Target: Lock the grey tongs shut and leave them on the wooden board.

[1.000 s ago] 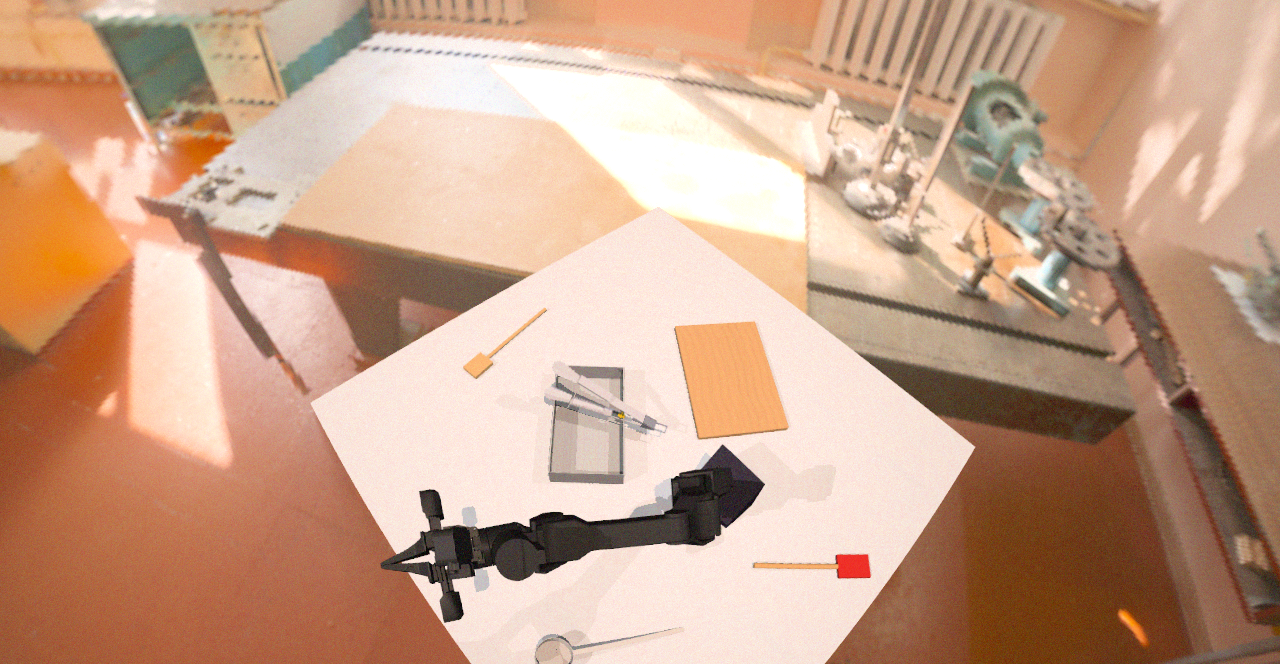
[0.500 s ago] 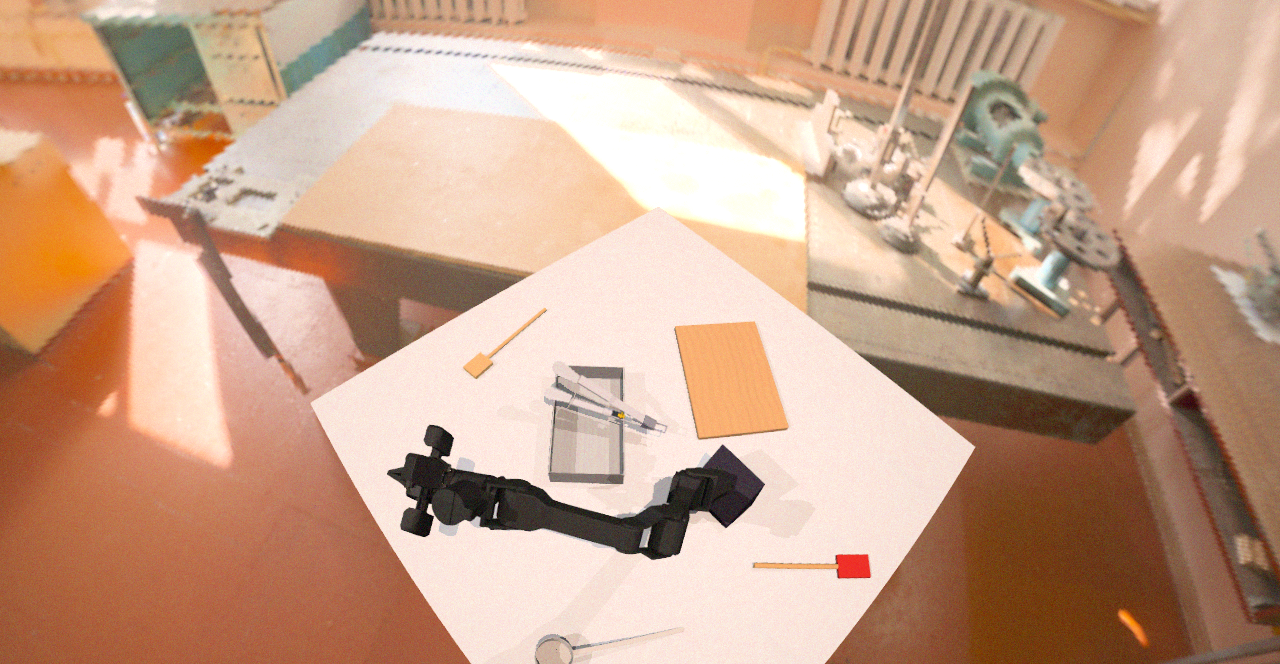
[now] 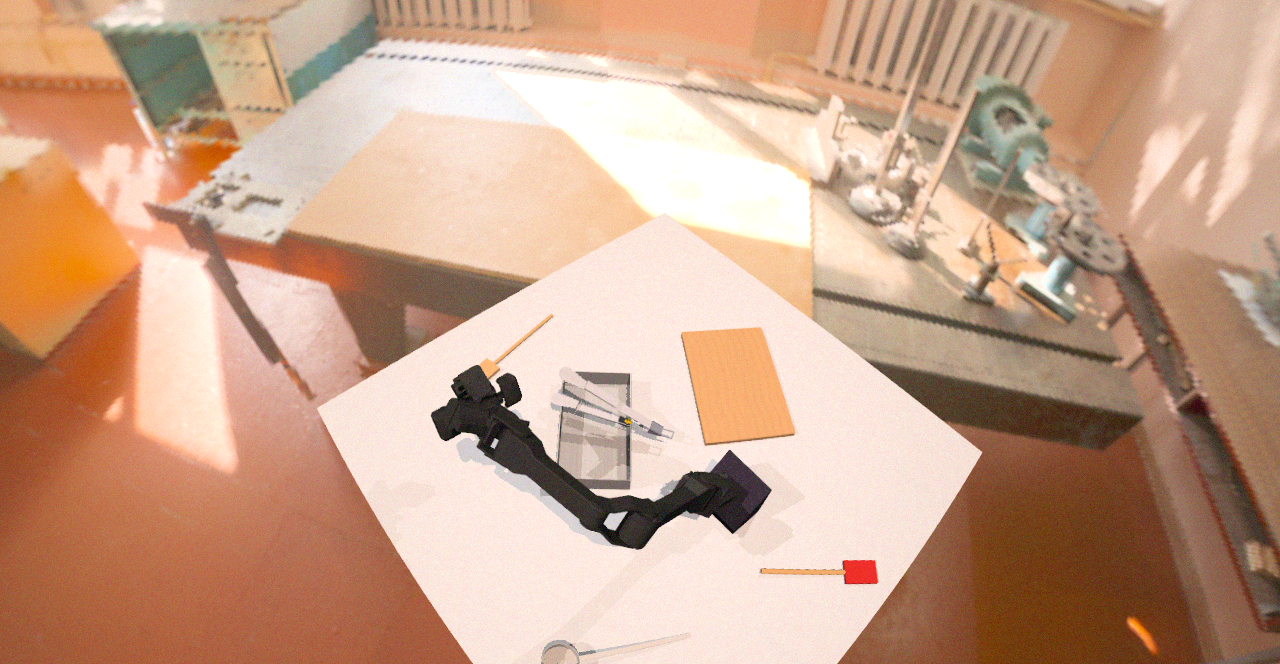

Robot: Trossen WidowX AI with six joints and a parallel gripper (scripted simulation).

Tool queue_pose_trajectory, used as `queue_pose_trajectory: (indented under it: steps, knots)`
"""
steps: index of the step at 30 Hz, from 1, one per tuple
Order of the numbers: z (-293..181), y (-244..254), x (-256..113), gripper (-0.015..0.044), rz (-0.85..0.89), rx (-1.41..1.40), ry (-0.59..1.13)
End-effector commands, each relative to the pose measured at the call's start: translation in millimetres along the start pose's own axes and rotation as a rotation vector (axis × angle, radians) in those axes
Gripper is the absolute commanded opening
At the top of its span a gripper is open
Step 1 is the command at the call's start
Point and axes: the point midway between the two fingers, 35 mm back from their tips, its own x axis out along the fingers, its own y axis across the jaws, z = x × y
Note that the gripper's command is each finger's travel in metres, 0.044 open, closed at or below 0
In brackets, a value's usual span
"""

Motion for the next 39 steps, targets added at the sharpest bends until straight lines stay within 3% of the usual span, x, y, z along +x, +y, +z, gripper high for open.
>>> queue_pose_trajectory:
  steps: [1, 10, 17, 27, 39]
  knots:
    - [1, -74, 17, -0.0150, -0.184, 0.226, 0.066]
    - [-2, -214, 14, -0.0150, -0.524, 0.726, 0.131]
    - [-27, -271, 2, -0.0150, -0.702, 1.028, 0.189]
    - [-110, -352, -59, -0.0150, -1.338, 2.221, 0.226]
    - [-111, -352, -60, -0.0150, -1.353, 2.247, 0.224]
